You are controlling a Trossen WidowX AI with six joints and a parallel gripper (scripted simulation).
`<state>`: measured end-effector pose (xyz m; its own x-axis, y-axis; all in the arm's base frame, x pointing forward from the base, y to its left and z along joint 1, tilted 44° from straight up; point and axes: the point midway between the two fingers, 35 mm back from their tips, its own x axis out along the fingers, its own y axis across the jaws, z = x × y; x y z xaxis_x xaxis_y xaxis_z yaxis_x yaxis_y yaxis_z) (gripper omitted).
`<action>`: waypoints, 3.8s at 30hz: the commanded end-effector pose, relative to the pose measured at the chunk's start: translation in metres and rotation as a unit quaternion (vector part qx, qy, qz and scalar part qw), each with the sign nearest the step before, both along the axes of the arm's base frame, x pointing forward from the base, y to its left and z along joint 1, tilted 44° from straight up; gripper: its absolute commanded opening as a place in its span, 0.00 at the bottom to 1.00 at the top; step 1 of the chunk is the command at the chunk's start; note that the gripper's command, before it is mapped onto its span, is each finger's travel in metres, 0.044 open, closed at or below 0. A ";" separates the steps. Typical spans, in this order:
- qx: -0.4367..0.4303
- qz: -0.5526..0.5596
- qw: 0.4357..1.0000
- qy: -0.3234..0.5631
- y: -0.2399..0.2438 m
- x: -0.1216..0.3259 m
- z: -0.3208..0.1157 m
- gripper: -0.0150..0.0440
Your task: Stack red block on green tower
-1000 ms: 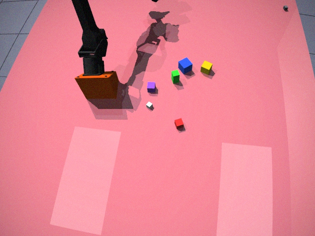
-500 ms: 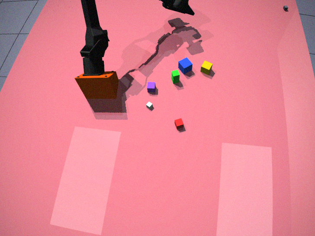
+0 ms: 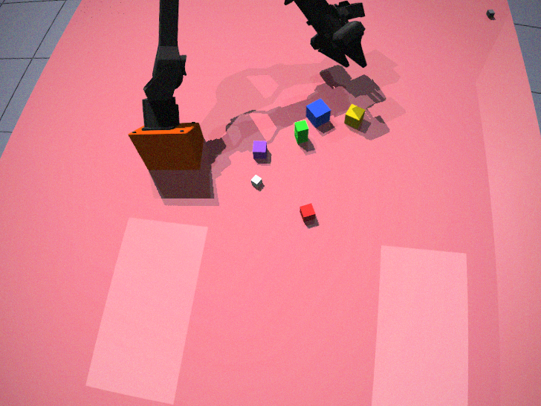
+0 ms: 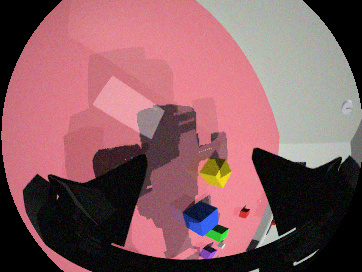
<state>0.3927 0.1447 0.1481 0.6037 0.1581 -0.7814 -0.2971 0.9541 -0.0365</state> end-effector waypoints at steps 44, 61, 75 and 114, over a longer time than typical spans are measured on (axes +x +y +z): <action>0.259 0.127 0.913 0.289 -0.268 -0.083 -0.231 1.00; 0.267 0.129 0.912 0.285 -0.243 -0.088 -0.262 1.00; 0.267 0.129 0.912 0.285 -0.233 -0.087 -0.273 1.00; 0.267 0.129 0.911 0.285 -0.222 -0.087 -0.285 0.40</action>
